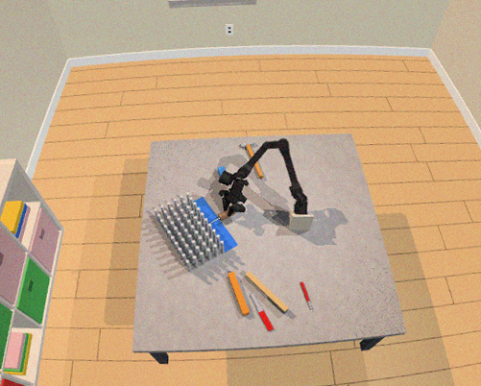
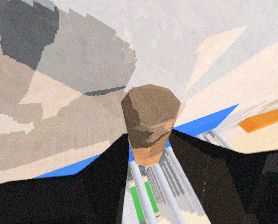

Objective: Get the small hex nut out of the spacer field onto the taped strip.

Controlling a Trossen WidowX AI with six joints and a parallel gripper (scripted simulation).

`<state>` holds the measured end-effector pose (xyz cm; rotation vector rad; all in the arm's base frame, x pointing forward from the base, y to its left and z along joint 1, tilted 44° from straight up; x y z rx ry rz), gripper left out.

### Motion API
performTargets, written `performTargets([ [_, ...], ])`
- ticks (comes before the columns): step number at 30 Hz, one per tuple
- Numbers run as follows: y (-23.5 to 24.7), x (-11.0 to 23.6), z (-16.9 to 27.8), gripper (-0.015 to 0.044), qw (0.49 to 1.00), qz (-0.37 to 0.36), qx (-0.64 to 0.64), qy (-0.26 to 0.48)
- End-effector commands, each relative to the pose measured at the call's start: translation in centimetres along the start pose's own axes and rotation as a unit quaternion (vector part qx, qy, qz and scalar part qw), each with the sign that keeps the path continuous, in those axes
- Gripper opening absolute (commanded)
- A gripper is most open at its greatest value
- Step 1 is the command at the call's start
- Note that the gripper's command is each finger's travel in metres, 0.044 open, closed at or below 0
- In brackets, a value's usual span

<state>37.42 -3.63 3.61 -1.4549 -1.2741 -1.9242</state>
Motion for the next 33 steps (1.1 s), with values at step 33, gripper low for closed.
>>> performTargets([
  [33,-0.6,1.6,-2.2,0.0,1.0,0.0,0.002,-0.004],
])
Point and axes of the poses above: the point midway between the two fingers, 35 mm back from their tips, its own x axis back along the fingers, its own y axis across the jaws, z = x × y, the point moved 3 cm from there along x, back along the fingers, and after that the axes turned 15 degrees about x, right-handed, at the moved point
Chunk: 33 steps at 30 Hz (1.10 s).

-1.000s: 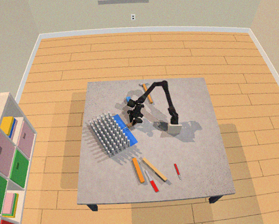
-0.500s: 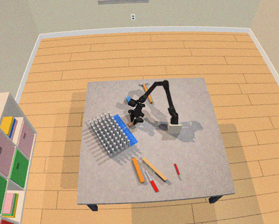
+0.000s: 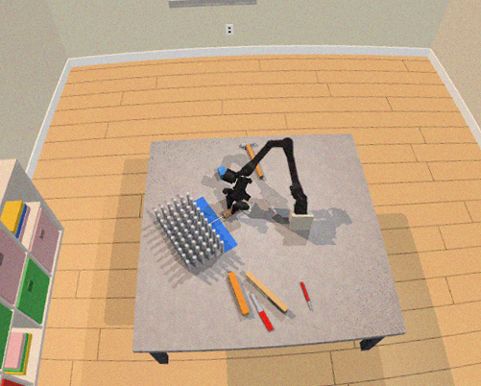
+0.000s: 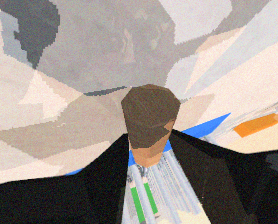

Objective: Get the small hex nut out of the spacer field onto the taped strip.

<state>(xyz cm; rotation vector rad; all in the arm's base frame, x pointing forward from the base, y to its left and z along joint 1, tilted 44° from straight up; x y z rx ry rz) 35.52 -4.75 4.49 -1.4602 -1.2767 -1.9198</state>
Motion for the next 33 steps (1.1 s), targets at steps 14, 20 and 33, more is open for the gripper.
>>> performTargets([
  [14,-0.3,0.8,-1.1,0.0,1.0,0.0,0.001,-0.003],
  [20,-0.4,1.1,-1.5,0.0,1.0,0.0,0.002,-0.003],
  [33,-0.5,1.5,-2.2,0.0,1.0,0.0,0.002,-0.004],
])
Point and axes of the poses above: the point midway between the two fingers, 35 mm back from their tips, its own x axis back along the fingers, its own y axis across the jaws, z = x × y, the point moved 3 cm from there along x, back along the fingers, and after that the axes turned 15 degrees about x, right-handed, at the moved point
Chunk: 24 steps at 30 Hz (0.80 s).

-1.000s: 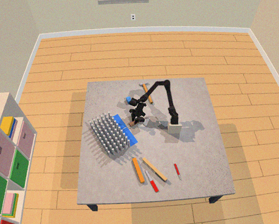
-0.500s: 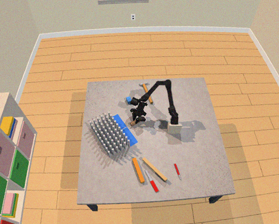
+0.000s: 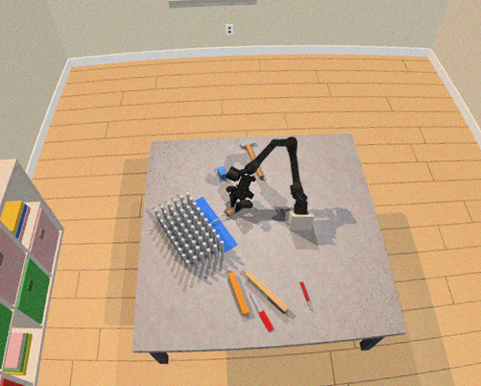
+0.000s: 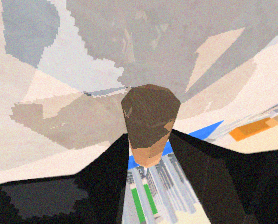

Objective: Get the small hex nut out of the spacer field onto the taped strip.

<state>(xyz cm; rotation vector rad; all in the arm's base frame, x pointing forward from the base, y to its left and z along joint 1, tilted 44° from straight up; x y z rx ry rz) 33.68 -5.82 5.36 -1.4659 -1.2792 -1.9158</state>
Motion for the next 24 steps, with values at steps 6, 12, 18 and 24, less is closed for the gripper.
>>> performTargets([
  [6,-0.1,0.5,-0.6,0.0,1.0,-0.001,0.001,-0.002],
  [12,-0.2,0.7,-1.0,0.0,1.0,-0.001,0.001,-0.002],
  [18,-0.3,1.0,-1.3,0.0,1.0,-0.001,0.001,-0.003],
  [24,-0.4,1.2,-1.6,0.0,1.0,-0.001,0.002,-0.003],
])
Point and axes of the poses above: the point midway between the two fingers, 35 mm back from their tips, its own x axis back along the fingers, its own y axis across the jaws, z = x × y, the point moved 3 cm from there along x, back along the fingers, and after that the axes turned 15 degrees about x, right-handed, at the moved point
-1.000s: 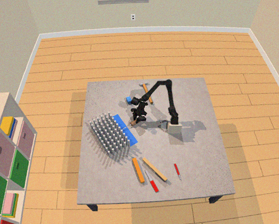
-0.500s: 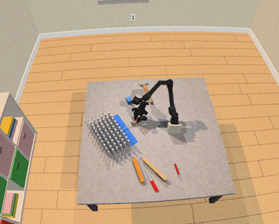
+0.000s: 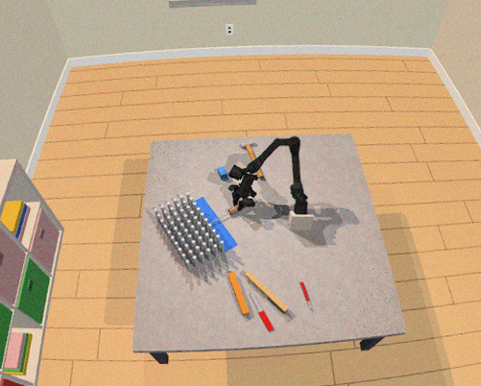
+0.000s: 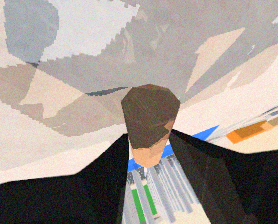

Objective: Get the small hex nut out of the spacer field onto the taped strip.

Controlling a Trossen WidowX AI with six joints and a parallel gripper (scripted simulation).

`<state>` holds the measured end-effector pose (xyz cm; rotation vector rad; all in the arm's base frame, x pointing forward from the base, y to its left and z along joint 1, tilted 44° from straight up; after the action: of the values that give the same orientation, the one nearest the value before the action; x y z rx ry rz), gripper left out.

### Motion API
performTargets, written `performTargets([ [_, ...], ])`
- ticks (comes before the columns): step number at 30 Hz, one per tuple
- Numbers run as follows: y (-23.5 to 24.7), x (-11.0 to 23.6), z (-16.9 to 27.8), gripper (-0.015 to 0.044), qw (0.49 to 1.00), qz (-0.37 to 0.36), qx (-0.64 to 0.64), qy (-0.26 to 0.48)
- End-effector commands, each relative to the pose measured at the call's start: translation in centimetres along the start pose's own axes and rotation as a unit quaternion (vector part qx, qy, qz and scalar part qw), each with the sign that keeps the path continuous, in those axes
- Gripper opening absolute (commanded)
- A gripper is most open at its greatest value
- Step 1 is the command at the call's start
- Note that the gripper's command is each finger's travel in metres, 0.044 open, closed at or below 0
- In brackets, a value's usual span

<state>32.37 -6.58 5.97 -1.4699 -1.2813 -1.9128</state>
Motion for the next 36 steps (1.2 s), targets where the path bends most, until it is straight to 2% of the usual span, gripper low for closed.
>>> performTargets([
  [1,0.0,0.3,-0.4,0.0,1.0,-0.001,0.001,-0.001],
  [36,-0.6,1.6,-2.3,0.0,1.0,-0.001,0.002,-0.004],
])
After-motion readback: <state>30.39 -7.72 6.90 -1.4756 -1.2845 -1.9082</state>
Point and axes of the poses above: the point midway between the two fingers, 35 mm back from their tips, its own x axis back along the fingers, its own y axis across the jaws, z = x × y, the point moved 3 cm from there along x, back along the fingers, and after that the axes turned 15 degrees about x, right-handed, at the moved point
